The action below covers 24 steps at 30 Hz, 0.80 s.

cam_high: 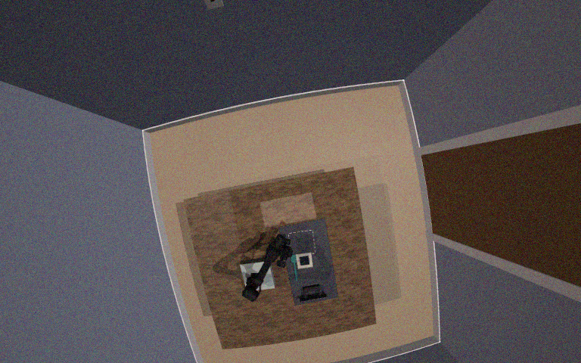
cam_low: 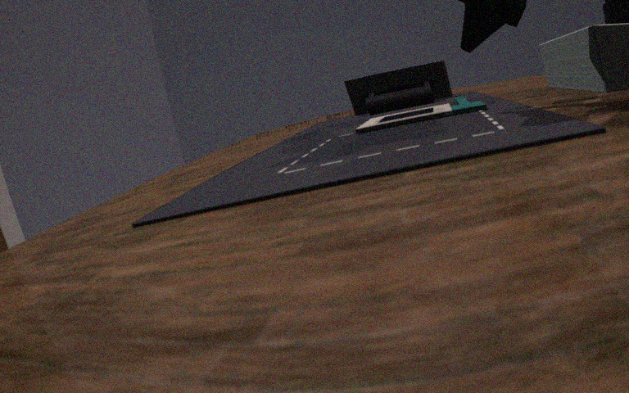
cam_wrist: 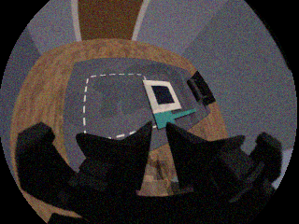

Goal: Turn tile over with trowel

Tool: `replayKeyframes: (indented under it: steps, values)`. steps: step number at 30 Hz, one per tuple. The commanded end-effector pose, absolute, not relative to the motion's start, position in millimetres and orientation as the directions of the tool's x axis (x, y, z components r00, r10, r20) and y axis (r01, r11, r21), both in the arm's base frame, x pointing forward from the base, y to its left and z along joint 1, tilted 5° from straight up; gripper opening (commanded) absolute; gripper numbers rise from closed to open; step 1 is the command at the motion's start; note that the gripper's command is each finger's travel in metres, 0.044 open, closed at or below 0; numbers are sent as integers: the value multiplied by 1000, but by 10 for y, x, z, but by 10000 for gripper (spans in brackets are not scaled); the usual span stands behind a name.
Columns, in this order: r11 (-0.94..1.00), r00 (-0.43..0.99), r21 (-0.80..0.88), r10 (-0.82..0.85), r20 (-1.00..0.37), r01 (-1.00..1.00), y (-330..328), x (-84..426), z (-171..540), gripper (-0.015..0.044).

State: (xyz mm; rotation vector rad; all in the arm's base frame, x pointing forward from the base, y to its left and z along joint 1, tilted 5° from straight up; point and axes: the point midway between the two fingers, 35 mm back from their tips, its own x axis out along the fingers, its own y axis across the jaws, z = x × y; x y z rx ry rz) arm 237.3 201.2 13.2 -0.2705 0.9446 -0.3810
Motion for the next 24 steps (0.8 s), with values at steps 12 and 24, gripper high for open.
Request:
replayKeyframes:
  steps: [12, 24]
  values:
    - [781, 349, -197, -470, -811, 593, 1590, 2728, 123, 100]
    - [524, 215, -66, -458, -863, 849, 1200, 2978, 137, 100]
